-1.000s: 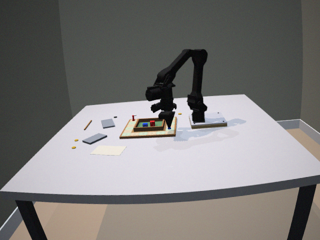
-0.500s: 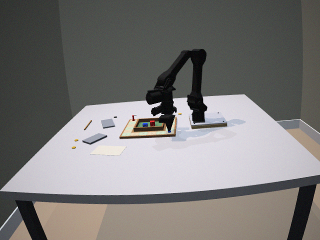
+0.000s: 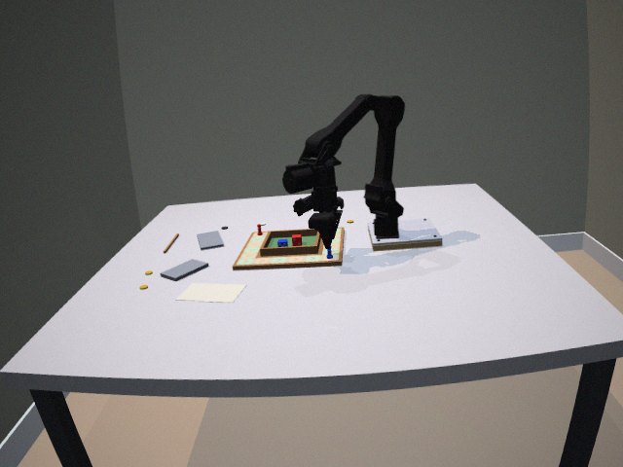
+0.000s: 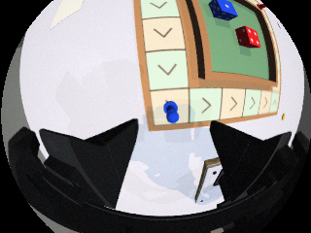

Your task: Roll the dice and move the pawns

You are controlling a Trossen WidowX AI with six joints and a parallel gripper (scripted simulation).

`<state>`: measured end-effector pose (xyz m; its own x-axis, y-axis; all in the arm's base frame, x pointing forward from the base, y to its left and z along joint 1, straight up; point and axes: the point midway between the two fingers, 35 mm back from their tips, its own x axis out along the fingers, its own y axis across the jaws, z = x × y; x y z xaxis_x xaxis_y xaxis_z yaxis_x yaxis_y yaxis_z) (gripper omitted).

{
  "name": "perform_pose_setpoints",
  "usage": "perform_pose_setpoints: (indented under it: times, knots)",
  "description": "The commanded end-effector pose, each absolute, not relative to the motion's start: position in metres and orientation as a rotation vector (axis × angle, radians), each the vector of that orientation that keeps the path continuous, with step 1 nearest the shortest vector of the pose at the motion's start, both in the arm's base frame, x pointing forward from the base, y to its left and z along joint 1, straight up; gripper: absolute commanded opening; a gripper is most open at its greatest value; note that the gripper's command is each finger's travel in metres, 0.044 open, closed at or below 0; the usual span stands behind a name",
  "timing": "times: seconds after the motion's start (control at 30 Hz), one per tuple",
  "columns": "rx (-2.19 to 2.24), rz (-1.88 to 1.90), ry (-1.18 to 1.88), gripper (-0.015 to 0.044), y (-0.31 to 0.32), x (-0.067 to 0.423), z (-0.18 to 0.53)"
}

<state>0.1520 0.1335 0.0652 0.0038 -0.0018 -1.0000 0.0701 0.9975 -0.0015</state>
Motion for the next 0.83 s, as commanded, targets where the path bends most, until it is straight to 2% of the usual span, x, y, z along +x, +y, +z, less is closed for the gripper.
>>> perform_pose_setpoints:
  times: [0.0, 0.2, 0.4, 0.6, 0.8]
  knots:
    - [0.067, -0.051, 1.552, 0.0440, 0.135, 0.153, 0.089]
    - [0.059, -0.044, 1.552, 0.0440, 0.129, 0.157, 0.105]
    - [-0.009, 0.015, 1.551, 0.0440, 0.073, 0.173, 0.139]
    - [-0.072, 0.069, 1.550, 0.0440, 0.022, 0.165, 0.170]
    - [-0.051, 0.048, 1.554, 0.0440, 0.033, 0.169, 0.161]
